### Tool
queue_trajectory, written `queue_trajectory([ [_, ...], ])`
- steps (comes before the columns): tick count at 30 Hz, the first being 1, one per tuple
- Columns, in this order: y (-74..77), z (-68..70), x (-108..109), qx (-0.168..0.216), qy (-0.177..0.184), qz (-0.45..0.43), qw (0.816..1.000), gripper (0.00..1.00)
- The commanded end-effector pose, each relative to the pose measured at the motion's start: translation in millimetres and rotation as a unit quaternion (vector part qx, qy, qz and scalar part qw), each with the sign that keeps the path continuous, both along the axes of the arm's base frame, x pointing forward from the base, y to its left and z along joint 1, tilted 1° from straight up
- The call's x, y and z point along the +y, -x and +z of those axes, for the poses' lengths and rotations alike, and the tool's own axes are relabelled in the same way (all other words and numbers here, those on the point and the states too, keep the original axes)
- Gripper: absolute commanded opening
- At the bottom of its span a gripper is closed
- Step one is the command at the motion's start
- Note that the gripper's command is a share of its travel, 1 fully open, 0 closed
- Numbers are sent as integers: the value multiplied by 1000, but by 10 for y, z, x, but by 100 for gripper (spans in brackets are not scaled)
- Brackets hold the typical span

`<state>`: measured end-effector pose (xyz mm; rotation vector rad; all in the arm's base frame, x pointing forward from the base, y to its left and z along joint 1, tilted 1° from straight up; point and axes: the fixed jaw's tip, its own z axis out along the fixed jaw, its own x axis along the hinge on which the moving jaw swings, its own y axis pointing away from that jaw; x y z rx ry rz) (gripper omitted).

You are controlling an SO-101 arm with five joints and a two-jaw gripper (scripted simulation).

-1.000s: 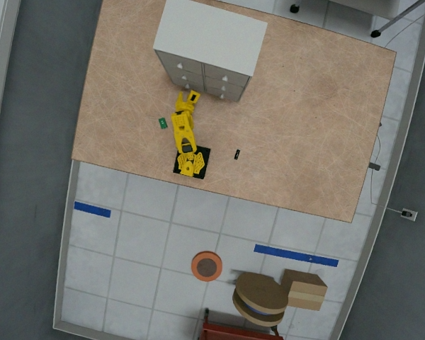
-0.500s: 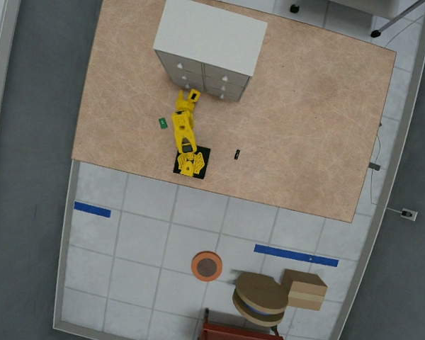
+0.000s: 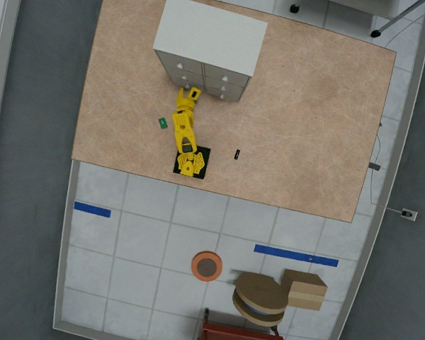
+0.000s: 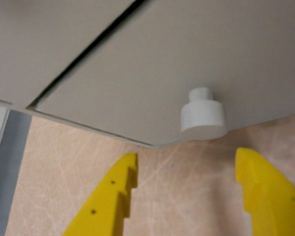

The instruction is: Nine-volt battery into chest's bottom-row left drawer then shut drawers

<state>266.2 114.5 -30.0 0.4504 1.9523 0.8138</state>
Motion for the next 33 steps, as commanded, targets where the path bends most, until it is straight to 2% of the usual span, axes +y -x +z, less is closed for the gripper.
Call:
queue_trajectory([
  [1, -107, -60, -12, 3, -5, -11, 1000, 21],
  [14, -136, -74, -12, 3, -5, -12, 1000, 21],
  [16, -192, -101, -14, 3, -5, -16, 1000, 21],
  [33, -192, -106, -16, 3, -5, -16, 1000, 21],
])
